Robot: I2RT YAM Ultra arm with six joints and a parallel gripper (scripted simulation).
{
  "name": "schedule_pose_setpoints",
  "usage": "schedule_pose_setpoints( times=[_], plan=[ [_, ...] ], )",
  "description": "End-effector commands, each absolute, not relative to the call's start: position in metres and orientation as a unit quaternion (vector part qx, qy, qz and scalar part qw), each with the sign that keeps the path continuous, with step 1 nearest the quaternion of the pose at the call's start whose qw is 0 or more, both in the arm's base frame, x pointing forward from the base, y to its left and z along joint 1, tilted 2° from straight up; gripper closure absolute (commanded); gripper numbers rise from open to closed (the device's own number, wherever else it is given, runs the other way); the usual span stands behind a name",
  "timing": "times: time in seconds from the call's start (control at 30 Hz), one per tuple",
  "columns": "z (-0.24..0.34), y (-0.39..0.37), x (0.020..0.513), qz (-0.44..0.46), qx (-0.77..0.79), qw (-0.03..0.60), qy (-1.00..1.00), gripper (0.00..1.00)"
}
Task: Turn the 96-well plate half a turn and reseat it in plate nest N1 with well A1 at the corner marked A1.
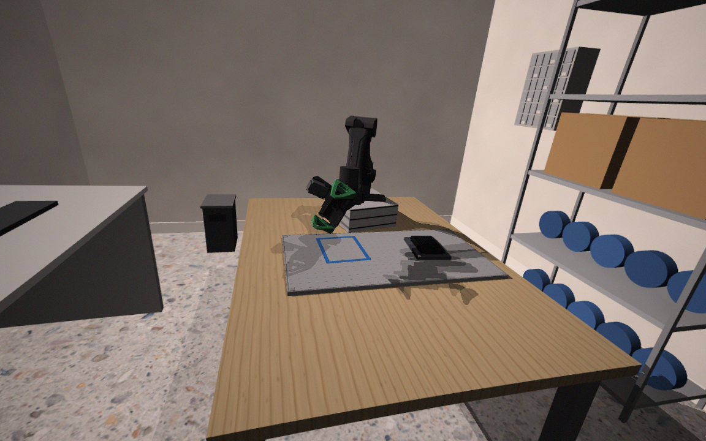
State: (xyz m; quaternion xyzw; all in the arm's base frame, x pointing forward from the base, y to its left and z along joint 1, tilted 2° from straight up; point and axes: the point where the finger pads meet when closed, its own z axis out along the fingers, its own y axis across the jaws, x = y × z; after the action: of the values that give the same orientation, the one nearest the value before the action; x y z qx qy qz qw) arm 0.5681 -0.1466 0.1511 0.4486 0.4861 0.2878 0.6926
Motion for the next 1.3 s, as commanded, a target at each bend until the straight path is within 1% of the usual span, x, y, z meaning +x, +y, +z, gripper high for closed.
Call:
schedule_pose_setpoints(
  times=[0.0,0.53,0.93,1.0,1.13,1.2,1.27],
  plan=[
    [0.159,-0.147,0.568,0.291,0.445,0.698,0.481,0.00],
    [0.159,-0.147,0.568,0.291,0.445,0.698,0.481,0.00],
    [0.137,-0.095,0.587,0.275,0.431,0.639,0.575,0.00],
    [0.133,-0.086,0.589,0.269,0.425,0.620,0.601,0.00],
    [0.128,-0.077,0.591,0.268,0.424,0.616,0.607,0.00],
    [0.124,-0.069,0.592,0.262,0.417,0.598,0.633,0.00],
    [0.119,-0.060,0.593,0.261,0.415,0.593,0.639,0.00]
  ],
)
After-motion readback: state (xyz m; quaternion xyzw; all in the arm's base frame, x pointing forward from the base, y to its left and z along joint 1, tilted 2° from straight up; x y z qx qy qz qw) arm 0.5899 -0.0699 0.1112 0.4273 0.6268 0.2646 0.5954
